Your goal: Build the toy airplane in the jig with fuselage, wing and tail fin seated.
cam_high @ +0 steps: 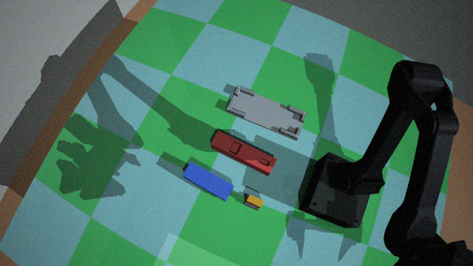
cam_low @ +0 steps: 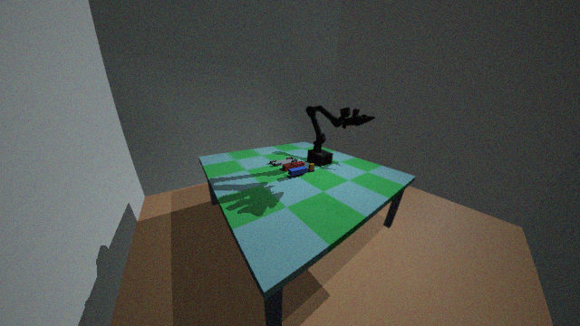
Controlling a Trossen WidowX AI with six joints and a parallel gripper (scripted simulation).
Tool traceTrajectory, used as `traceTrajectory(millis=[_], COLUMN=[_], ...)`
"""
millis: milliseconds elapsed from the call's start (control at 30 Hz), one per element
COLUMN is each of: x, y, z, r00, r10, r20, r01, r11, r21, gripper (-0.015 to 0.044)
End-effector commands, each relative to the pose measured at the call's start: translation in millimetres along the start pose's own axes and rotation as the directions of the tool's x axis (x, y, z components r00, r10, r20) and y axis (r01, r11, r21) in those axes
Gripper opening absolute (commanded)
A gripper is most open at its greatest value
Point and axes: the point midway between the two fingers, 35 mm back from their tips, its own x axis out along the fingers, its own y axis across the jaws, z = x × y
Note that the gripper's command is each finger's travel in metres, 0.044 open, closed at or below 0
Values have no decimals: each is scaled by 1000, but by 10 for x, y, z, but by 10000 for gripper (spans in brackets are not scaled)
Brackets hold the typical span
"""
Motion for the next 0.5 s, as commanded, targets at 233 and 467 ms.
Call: traceTrajectory(millis=[233, 467], x=[32, -497], y=[-1424, -2502], z=[-641, -945], r00=[873, 617], r10=[-378, -608], r20=[-309, -499], r01=[332, 537], r11=[924, 790], r21=[-192, -298], gripper=[440, 440])
